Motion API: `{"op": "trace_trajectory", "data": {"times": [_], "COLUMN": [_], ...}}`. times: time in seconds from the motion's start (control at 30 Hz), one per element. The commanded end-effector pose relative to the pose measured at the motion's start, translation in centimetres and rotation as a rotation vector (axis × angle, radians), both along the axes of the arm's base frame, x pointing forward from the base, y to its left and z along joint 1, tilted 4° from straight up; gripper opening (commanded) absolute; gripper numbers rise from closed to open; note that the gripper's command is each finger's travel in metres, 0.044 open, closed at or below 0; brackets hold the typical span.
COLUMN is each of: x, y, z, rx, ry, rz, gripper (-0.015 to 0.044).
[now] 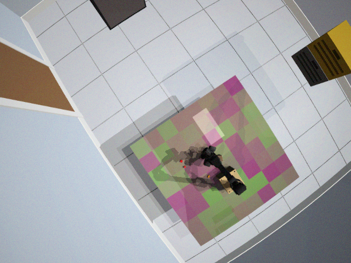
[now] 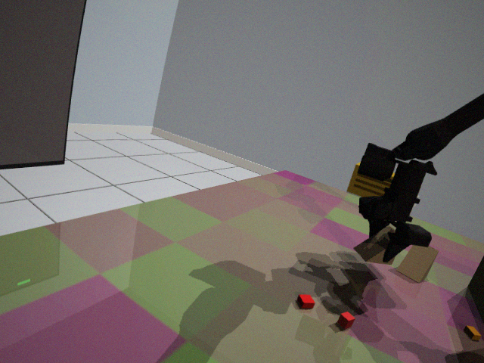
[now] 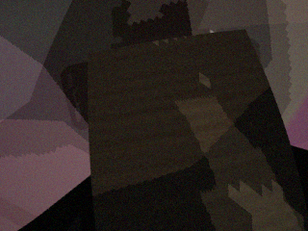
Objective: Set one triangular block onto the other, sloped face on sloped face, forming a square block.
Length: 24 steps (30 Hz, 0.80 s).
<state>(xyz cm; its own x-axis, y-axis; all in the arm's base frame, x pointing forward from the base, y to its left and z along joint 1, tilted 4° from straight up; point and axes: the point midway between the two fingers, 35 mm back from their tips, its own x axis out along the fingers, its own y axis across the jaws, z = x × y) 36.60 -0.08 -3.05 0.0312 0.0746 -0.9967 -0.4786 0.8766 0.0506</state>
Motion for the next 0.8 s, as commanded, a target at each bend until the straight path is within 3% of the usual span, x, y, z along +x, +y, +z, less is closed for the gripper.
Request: {"op": "trace_trajectory", "data": {"times": [0.0, 0.77], "x": [0.04, 0.08], "y": [-0.02, -0.06], "z": [0.01, 0.00], "rx": [-0.004, -0.022], "ry": [-0.010, -0.054], "rz": [0.122, 0.721], "gripper": [0.0000, 0.0000]}}
